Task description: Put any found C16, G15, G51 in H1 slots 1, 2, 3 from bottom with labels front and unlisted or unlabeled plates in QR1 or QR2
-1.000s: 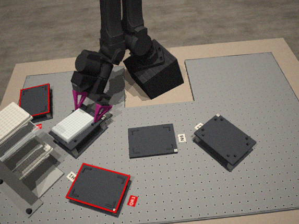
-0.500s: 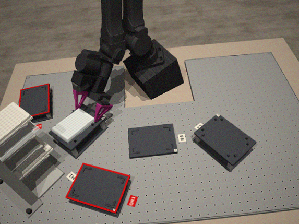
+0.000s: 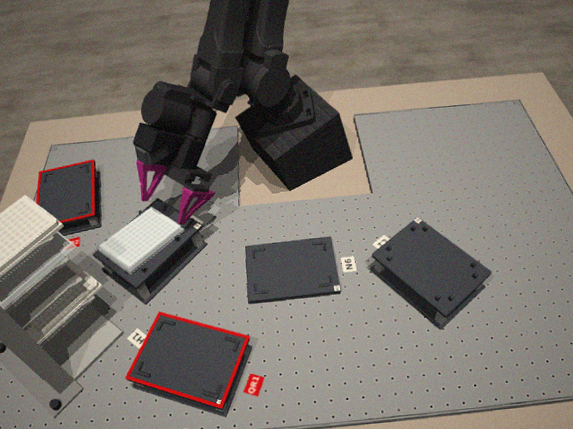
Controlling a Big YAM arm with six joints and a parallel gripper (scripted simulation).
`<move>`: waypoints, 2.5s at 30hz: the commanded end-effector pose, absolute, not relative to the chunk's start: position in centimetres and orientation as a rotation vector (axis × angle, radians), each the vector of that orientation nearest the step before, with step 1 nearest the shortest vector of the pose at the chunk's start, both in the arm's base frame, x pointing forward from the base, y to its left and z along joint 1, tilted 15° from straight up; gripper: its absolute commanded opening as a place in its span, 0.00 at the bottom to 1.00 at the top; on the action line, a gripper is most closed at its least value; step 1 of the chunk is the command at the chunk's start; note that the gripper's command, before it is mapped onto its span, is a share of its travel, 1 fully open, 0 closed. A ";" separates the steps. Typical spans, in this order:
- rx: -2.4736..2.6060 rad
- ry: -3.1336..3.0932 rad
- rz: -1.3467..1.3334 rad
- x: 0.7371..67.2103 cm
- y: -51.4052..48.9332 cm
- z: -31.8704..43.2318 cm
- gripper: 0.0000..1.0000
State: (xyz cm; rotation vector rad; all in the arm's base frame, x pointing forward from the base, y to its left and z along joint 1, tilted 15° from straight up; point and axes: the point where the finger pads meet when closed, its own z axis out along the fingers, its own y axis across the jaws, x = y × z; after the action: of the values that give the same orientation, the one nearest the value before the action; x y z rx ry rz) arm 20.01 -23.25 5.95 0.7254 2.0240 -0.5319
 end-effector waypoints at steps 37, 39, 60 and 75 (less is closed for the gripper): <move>0.751 2.081 -0.515 21.3 -23.7 14.0 1.00; 0.773 2.130 -0.499 21.9 -24.2 14.0 1.00; 0.982 2.597 -0.325 25.8 -27.3 14.0 1.00; 1.049 2.727 -0.259 24.7 -26.9 10.5 1.00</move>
State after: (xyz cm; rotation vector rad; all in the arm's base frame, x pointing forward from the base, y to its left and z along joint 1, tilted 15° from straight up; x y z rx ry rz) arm 24.31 -26.53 10.68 1.0410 2.7431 -0.2536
